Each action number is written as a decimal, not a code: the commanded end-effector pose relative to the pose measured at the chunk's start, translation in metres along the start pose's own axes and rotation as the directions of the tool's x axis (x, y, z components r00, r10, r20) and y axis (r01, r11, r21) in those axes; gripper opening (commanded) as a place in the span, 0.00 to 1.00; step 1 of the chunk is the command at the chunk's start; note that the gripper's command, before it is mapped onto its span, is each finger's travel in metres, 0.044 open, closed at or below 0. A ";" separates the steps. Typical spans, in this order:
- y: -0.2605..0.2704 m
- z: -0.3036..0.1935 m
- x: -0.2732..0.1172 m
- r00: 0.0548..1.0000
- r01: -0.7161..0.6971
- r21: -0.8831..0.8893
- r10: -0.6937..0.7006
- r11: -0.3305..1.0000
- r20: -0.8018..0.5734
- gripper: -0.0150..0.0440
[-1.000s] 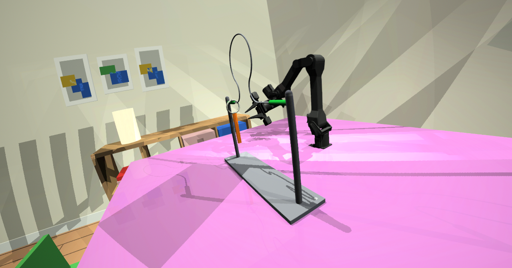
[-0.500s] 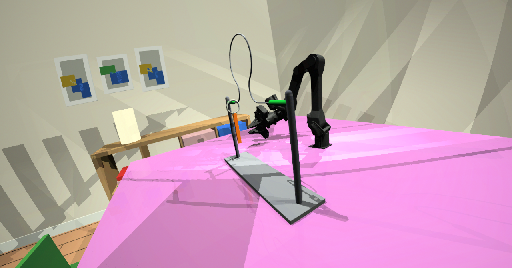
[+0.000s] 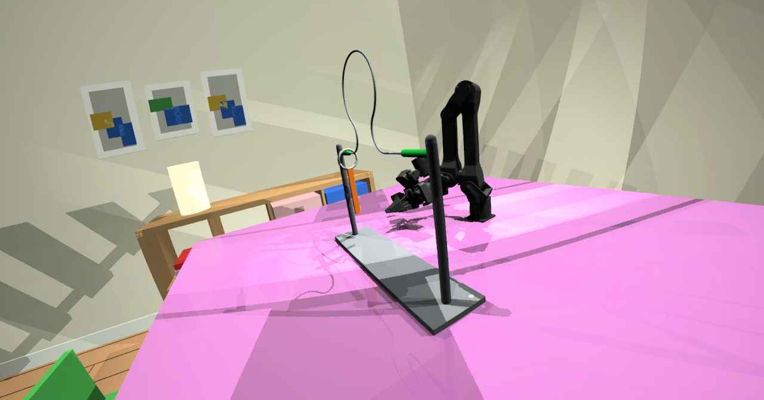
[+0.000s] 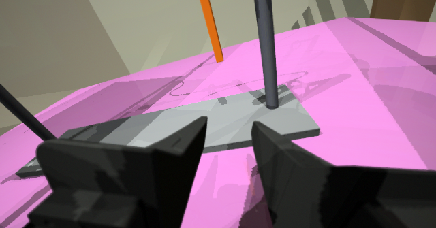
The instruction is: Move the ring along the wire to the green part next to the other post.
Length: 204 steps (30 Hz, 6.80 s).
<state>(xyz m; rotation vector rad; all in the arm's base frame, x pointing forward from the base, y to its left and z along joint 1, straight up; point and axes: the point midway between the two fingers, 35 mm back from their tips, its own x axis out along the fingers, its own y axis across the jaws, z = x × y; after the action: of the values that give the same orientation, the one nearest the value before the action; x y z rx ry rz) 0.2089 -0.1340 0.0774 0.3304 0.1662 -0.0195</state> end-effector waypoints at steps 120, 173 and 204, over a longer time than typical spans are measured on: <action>0.025 0.070 0.113 0.994 0.052 -0.335 -0.016 0.941 0.108 0.00; 0.067 0.057 0.116 0.994 0.040 -0.278 -0.010 0.960 0.110 0.00; 0.147 0.050 0.110 0.998 -0.046 0.149 0.038 0.988 0.055 0.00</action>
<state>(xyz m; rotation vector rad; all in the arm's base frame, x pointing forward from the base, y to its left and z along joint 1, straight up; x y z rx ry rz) 0.3339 -0.0151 0.1477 0.4432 0.0924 -0.0030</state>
